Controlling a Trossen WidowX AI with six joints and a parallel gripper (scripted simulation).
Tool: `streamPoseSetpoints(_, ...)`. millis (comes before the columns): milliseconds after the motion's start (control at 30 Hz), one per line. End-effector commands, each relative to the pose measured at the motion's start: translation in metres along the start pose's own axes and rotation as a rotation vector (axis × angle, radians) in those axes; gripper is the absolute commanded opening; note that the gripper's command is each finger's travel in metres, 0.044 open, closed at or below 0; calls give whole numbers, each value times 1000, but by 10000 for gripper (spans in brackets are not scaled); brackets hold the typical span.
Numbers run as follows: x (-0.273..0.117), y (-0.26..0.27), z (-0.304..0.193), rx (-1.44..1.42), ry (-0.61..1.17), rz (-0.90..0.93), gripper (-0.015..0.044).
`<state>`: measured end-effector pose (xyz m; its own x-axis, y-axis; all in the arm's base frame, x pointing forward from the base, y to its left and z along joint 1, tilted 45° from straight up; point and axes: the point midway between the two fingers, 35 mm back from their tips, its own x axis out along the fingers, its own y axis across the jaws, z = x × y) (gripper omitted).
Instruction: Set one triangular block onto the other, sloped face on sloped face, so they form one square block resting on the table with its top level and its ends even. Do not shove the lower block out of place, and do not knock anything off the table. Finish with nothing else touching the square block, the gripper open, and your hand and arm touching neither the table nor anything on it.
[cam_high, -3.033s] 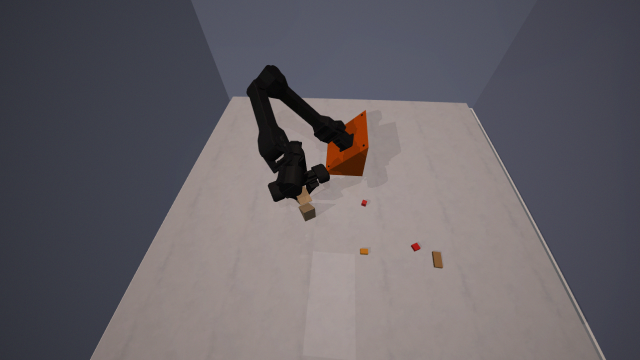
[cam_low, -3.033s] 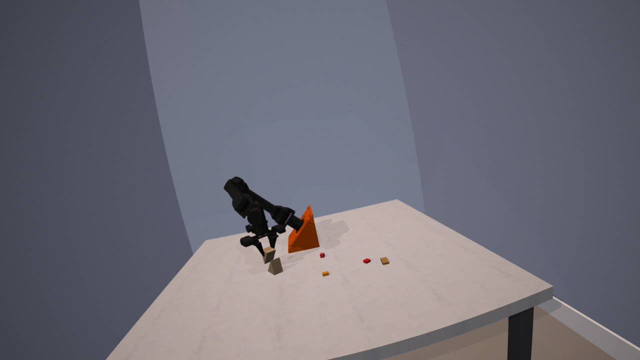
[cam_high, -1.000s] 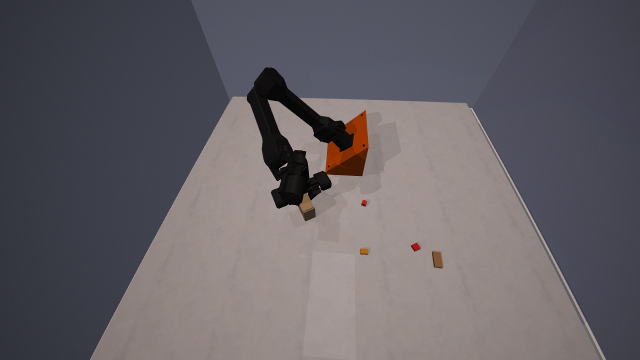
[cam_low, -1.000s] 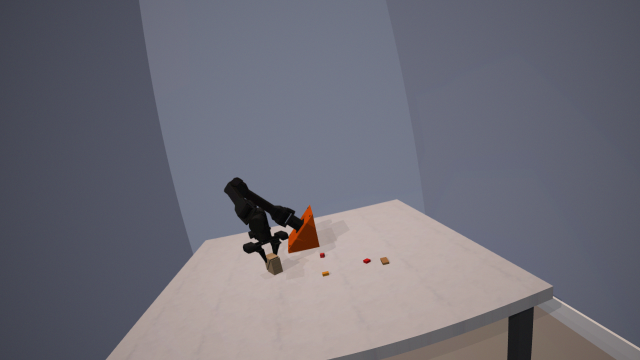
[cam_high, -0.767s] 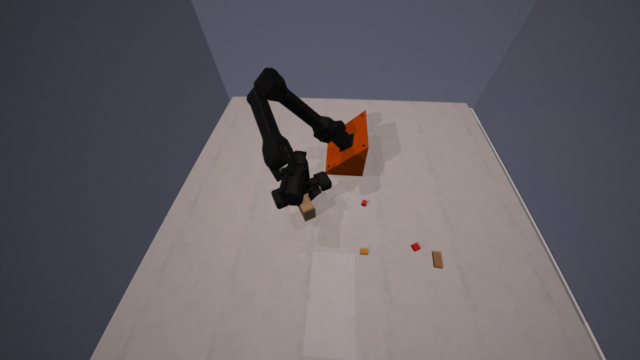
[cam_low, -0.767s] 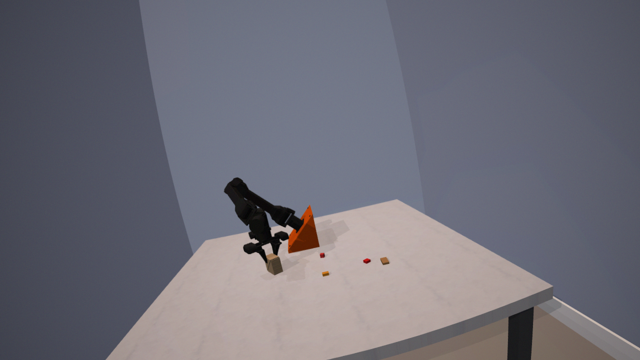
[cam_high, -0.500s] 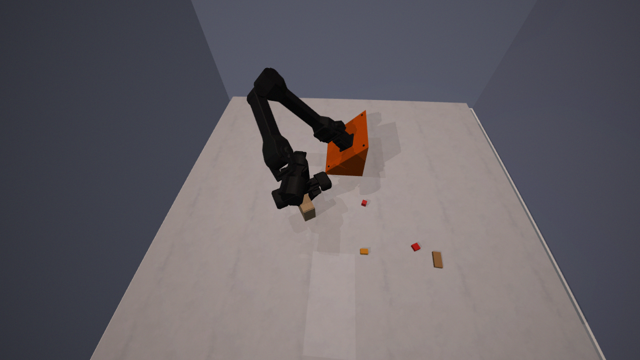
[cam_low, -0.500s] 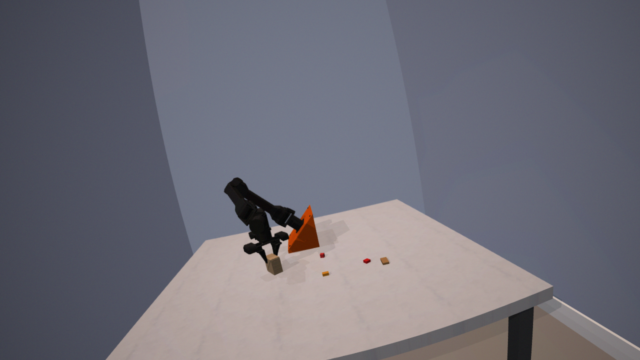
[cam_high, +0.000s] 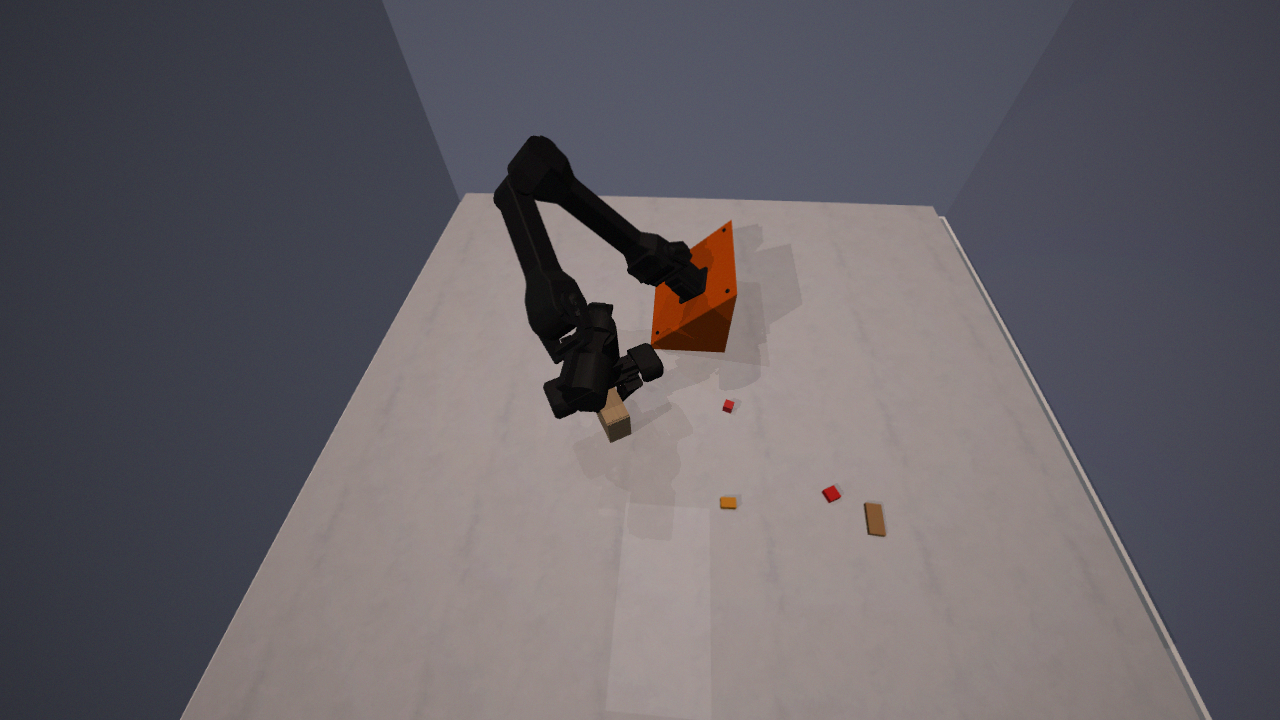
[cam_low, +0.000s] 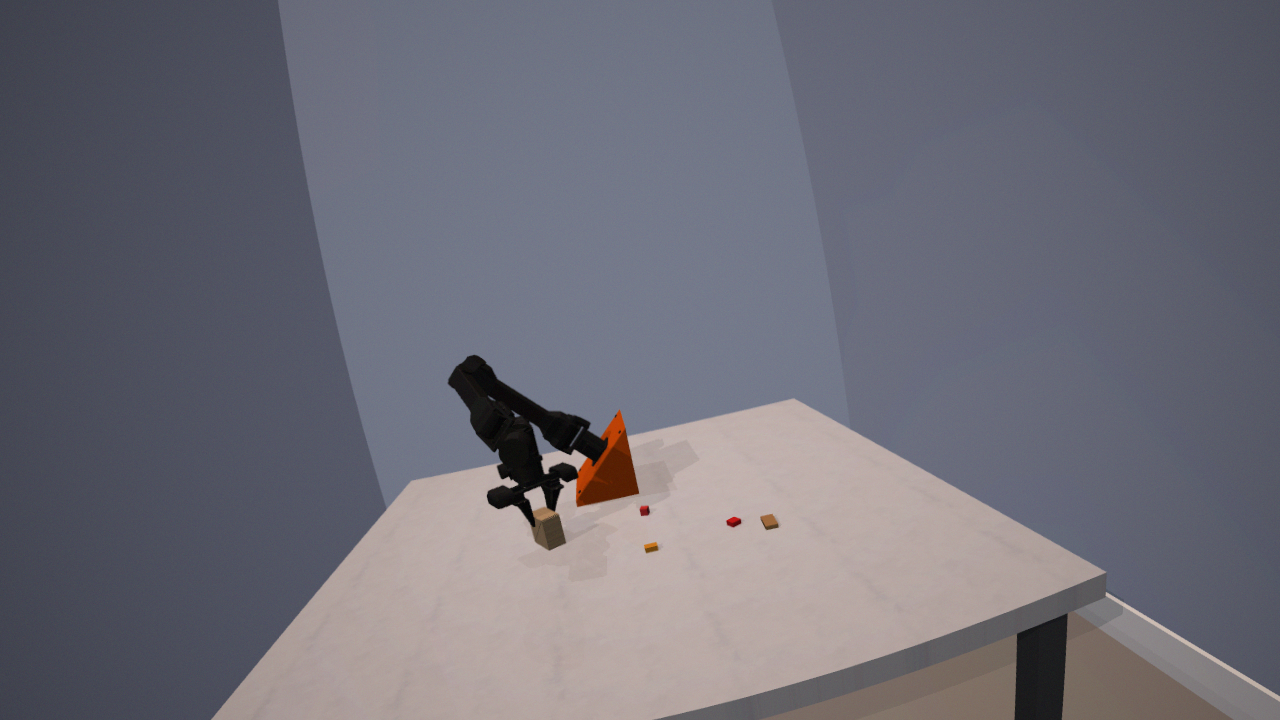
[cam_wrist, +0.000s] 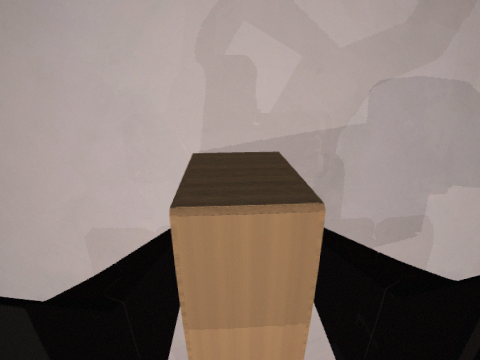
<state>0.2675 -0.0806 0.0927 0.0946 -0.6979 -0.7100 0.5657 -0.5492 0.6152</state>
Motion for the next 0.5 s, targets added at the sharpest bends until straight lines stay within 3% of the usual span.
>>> streamPoseSetpoints(0,2,0,0,-8,-7,3,0)
streamPoseSetpoints(467,1,0,0,-2,0,0,0)
